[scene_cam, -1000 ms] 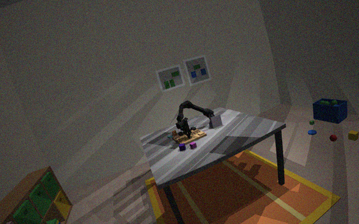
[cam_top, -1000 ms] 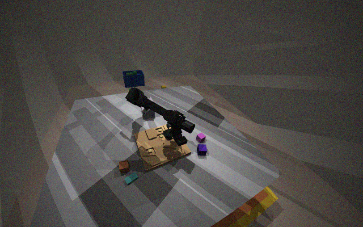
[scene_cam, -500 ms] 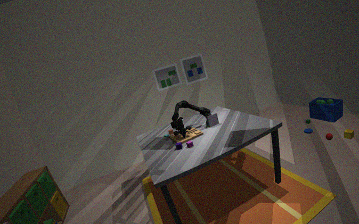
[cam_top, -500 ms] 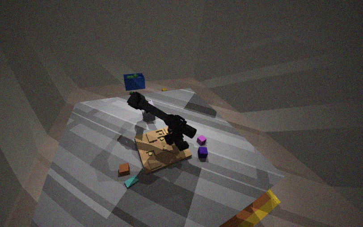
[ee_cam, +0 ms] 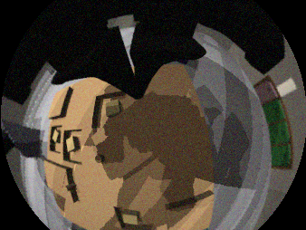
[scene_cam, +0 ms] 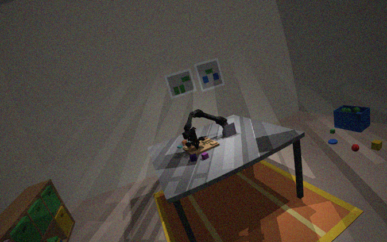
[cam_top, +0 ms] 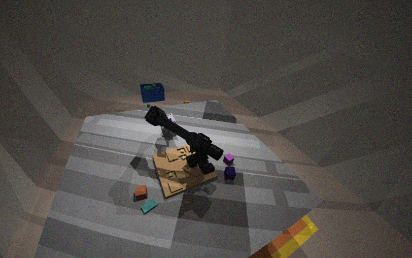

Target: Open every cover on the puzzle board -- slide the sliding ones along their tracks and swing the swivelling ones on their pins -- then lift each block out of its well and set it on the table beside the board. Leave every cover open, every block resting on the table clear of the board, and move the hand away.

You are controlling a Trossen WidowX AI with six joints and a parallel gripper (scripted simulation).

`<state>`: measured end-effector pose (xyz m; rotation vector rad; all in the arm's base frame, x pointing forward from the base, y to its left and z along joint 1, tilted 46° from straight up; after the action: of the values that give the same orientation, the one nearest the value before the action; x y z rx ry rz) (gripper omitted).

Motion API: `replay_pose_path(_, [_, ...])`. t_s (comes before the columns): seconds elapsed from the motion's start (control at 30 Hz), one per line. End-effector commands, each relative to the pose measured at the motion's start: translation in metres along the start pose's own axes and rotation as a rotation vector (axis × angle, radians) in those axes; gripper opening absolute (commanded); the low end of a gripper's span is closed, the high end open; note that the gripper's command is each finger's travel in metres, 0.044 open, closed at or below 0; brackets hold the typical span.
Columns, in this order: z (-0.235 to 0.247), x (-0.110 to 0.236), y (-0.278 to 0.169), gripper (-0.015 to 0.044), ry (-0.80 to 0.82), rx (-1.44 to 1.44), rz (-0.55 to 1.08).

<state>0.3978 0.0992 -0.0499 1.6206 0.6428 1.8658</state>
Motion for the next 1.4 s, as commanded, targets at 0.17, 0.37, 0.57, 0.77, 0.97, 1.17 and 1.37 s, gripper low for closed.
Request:
replay_pose_path(0.17, [0.008, -0.001, 0.005, 0.0, 0.0, 0.002, -0.004])
replay_pose_path(0.37, [0.015, -0.001, 0.009, 0.0, 0.0, 0.001, -0.004])
replay_pose_path(0.57, [0.022, -0.001, 0.013, 0.0, 0.0, 0.001, -0.004])
replay_pose_path(0.77, [0.025, -0.001, 0.016, 0.0, 0.0, 0.001, -0.004])
replay_pose_path(0.97, [0.03, -0.001, 0.021, 0.0, 0.0, 0.001, -0.005])
replay_pose_path(1.17, [0.036, -0.001, 0.026, 0.0, 0.0, 0.001, -0.005])
replay_pose_path(1.37, [0.038, 0.002, 0.028, 0.0, 0.001, 0.001, -0.005])
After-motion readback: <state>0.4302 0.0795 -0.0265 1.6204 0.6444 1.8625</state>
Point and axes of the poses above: the point midway between the two fingers, 35 mm back from their tips, its own x axis back along the fingers, its own z axis across the jaws, y = z × x, the point moved 3 cm from there along x, back along the fingers, and after that the axes turned 12 degrees about -x, right-handed, at the moved point
